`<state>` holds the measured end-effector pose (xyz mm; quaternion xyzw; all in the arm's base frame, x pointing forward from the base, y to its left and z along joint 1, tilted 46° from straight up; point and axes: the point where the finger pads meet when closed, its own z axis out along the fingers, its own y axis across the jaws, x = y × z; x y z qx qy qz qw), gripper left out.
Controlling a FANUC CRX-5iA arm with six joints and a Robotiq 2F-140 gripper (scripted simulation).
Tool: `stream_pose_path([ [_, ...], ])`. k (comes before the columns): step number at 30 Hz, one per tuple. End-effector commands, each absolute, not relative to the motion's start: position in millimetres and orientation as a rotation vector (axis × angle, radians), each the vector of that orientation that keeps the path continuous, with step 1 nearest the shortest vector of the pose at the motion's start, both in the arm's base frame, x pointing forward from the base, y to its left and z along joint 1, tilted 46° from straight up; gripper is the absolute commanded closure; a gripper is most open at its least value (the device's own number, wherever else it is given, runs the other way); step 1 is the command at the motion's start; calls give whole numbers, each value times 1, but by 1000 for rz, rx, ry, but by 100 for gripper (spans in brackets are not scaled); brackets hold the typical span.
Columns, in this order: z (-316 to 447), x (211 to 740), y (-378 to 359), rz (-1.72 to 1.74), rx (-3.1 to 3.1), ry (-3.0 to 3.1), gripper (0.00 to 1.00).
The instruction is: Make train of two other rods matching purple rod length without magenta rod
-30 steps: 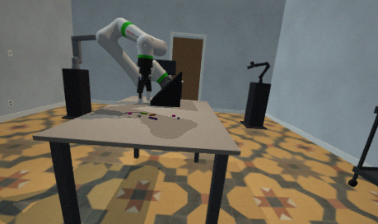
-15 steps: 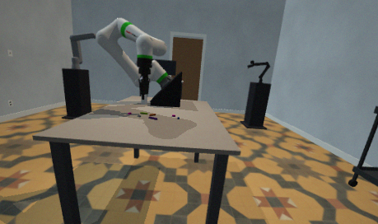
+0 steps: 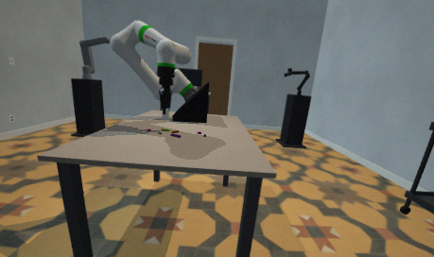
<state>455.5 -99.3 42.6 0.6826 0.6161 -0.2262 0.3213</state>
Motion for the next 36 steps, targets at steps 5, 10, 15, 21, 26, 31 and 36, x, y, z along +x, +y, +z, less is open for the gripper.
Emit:
stream_pose_path([
  [5, 43, 456, -99, -594, 1793, 1619, 85],
  [10, 42, 456, -100, -594, 1793, 1619, 85],
  [15, 40, 456, -102, -594, 1793, 1620, 85],
  [21, 36, 457, -106, -594, 1793, 1620, 85],
  [26, 33, 457, -109, -594, 1793, 1620, 85],
  [31, 28, 458, -115, -594, 1793, 1620, 85],
  [36, 23, 459, -121, -594, 1793, 1620, 85],
])
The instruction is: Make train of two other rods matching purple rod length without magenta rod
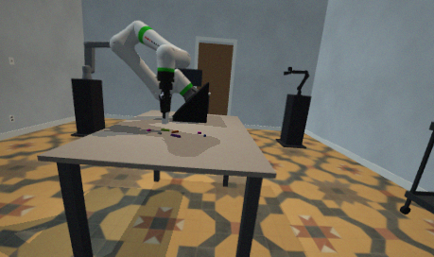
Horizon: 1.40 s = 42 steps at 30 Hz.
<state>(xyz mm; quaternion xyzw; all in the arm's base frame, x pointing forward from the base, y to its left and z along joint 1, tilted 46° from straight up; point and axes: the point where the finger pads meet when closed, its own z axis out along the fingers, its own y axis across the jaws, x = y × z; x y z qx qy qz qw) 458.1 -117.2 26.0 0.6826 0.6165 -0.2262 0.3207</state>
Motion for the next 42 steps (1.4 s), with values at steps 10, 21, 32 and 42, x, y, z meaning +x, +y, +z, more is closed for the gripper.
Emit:
stream_pose_path([
  [10, 15, 460, -129, -594, 1793, 1620, 85],
  [21, 9, 461, -136, -594, 1793, 1620, 85],
  [32, 8, 461, -137, -594, 1793, 1620, 85],
  [42, 8, 461, -137, -594, 1793, 1620, 85],
])
